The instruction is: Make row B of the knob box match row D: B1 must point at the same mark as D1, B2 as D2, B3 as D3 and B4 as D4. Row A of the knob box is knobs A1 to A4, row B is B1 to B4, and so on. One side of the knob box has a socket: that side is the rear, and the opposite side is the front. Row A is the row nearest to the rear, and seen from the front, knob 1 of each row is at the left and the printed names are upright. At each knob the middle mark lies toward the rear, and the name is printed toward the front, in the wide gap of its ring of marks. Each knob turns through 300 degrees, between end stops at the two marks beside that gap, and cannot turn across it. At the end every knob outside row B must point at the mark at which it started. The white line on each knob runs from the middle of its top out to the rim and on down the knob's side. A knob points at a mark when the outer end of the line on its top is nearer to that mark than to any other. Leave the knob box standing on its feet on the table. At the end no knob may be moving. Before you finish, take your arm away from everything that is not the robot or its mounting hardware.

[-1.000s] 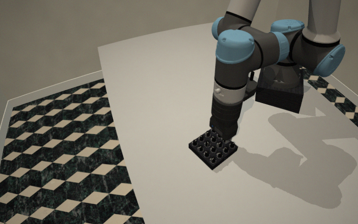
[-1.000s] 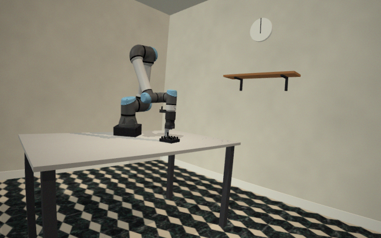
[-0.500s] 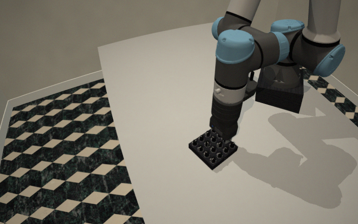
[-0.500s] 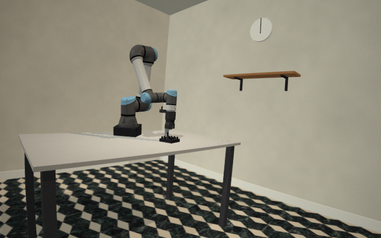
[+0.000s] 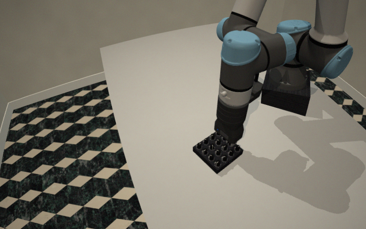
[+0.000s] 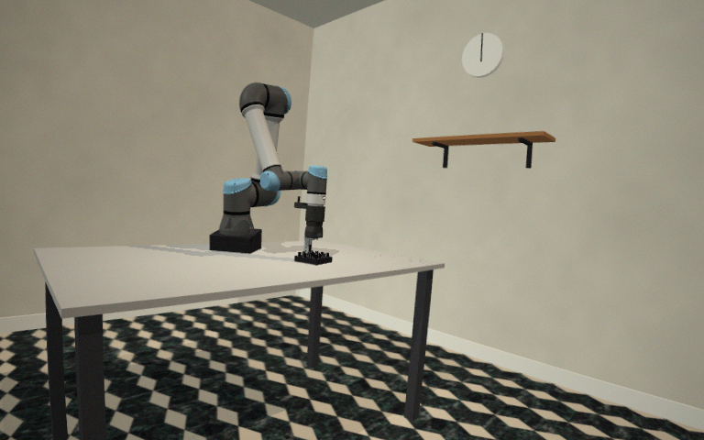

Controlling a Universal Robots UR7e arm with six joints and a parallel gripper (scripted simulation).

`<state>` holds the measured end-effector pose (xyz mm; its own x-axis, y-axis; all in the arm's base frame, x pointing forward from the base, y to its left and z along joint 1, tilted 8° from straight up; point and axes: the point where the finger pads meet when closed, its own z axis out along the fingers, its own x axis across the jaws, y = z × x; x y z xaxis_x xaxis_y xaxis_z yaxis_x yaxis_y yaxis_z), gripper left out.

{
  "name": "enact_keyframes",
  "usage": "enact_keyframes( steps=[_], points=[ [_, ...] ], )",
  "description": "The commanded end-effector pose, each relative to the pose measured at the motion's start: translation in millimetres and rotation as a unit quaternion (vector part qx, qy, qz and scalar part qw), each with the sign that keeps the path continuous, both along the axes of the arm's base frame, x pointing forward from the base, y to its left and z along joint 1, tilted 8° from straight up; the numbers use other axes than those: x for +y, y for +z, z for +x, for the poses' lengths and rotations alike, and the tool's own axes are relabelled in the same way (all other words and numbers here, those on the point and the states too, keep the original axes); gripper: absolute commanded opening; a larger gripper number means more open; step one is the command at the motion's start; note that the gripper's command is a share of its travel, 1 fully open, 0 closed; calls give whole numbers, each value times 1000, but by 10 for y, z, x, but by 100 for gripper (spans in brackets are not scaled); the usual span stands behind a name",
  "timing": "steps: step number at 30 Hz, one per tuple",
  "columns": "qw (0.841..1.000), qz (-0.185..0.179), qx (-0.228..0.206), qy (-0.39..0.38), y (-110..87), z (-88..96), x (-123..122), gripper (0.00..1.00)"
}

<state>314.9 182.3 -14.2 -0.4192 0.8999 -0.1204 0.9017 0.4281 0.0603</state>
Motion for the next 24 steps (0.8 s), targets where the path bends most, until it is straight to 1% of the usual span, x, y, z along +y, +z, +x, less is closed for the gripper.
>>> enact_keyframes(
  steps=[1,8,17,19,24],
  points=[
    [1000,-1,1,14,3,4,1,30],
    [999,-5,3,46,3,4,1,30],
    [994,-12,9,111,3,4,1,30],
    [994,-12,9,111,3,4,1,30],
    [988,-16,12,156,3,4,1,30]
  ],
)
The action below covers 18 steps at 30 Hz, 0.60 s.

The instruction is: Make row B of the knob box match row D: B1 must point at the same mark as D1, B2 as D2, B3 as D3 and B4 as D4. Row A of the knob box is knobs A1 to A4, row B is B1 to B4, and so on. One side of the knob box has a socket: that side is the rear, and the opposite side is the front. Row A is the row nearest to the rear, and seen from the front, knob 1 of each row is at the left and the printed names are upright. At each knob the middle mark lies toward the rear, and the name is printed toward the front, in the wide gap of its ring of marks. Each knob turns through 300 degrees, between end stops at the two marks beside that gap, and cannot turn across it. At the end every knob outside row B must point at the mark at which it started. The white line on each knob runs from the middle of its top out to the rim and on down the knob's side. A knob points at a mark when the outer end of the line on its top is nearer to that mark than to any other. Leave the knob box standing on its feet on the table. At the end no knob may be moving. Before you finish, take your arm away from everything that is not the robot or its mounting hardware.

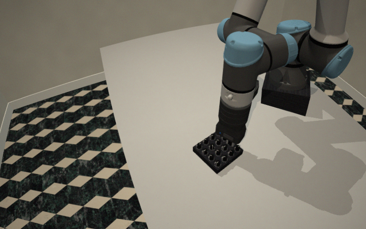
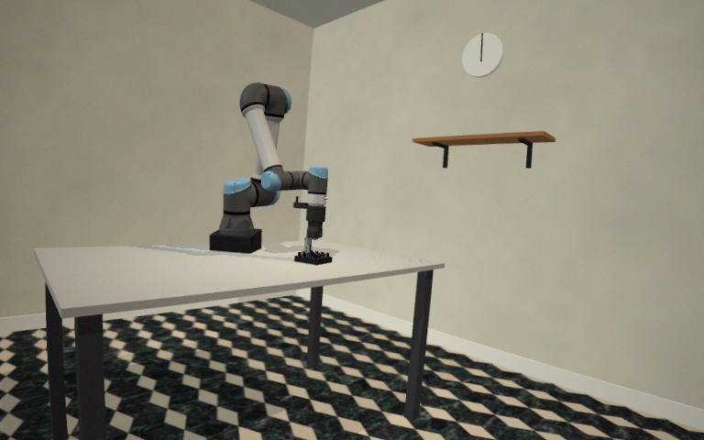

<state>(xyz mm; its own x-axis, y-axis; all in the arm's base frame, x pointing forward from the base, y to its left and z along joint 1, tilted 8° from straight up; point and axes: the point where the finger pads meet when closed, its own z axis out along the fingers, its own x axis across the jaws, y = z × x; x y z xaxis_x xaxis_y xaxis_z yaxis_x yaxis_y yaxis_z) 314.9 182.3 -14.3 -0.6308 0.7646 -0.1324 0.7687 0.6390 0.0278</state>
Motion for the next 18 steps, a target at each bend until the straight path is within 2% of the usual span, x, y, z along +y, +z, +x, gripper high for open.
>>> enact_keyframes(
  steps=[1,10,12,18],
  points=[
    [999,-4,3,41,3,3,1,30],
    [991,-14,11,135,3,3,1,30],
    [991,-14,11,135,3,3,1,30],
    [979,-21,16,202,3,3,1,30]
  ],
)
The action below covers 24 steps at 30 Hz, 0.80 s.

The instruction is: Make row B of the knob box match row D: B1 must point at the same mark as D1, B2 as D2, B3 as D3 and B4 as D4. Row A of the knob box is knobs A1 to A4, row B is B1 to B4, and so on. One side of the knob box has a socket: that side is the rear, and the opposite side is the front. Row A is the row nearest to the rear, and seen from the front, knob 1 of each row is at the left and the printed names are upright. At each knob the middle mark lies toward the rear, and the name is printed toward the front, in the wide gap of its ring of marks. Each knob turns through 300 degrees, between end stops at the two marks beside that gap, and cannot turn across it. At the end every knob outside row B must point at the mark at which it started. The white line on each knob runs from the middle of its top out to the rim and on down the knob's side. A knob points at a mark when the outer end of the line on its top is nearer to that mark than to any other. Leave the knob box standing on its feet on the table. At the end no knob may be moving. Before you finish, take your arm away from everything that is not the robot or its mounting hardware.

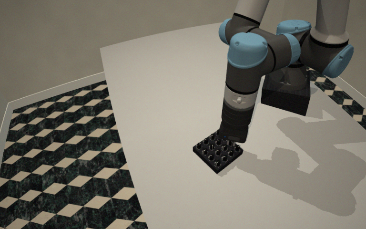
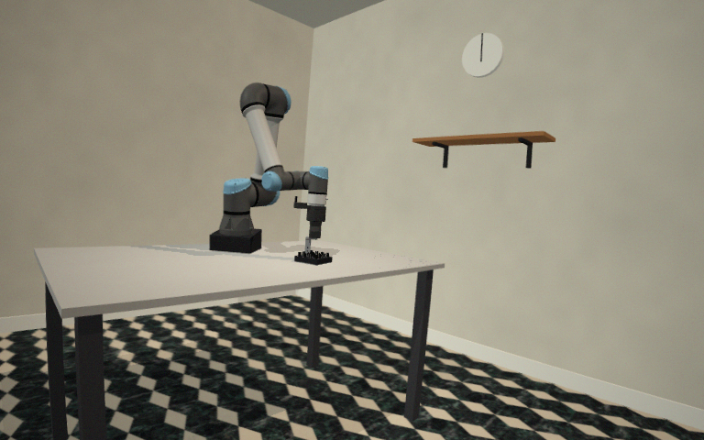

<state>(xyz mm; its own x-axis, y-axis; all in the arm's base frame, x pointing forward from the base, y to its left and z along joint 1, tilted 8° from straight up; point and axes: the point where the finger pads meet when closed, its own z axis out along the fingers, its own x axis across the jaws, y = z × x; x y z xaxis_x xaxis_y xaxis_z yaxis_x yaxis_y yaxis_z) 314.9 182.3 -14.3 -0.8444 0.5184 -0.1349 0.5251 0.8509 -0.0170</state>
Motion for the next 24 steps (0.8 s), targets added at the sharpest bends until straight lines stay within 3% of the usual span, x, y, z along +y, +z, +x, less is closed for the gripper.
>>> enact_keyframes(
  steps=[1,11,24],
  points=[
    [999,-4,4,53,3,3,1,30],
    [989,-14,12,145,3,3,1,30],
    [958,-29,24,283,3,3,1,30]
  ],
)
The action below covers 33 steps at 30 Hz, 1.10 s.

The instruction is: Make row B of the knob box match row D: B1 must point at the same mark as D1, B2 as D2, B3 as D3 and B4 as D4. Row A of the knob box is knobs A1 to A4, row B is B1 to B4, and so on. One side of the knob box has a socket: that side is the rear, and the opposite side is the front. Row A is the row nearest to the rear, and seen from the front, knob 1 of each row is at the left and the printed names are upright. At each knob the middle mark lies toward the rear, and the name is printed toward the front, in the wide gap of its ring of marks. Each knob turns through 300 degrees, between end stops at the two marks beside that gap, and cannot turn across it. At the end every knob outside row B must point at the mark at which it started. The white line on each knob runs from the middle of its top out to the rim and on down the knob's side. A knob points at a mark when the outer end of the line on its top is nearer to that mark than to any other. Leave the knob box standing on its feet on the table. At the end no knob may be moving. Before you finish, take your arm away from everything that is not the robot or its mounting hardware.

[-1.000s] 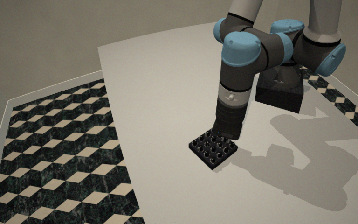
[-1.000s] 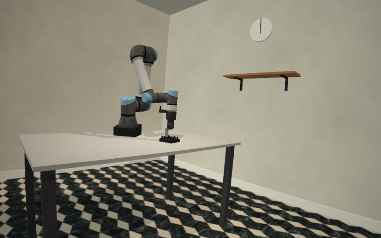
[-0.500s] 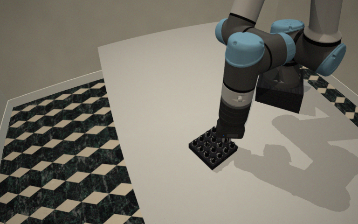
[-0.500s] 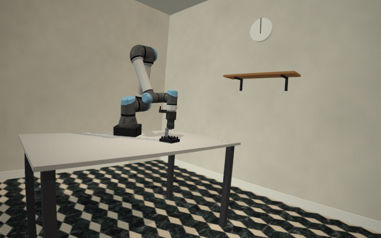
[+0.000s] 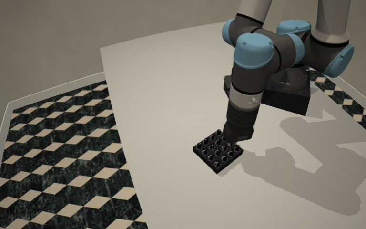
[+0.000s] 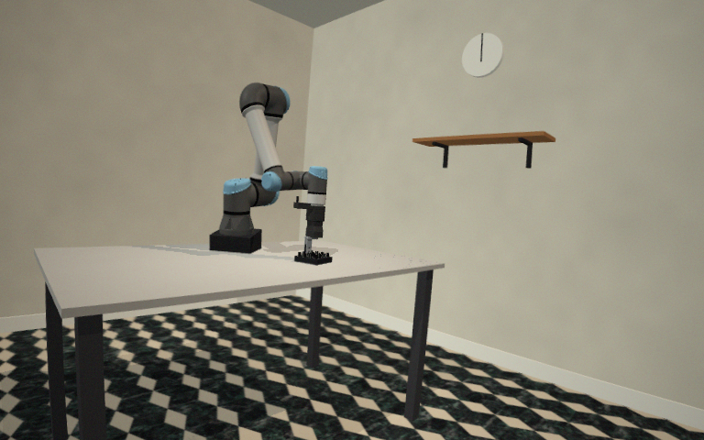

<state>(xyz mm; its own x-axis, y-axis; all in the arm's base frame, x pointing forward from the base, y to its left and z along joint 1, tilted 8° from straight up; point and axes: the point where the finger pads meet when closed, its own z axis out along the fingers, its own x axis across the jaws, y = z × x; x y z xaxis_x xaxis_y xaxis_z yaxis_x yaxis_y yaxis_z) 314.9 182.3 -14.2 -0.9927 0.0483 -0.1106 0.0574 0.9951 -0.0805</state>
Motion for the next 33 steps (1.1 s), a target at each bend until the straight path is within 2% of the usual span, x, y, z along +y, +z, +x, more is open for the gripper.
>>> enact_keyframes(
  steps=[1,19,33],
  points=[
    [999,-4,4,50,3,3,1,30],
    [984,-17,15,179,3,3,1,30],
    [972,-23,20,233,3,3,1,30]
  ],
)
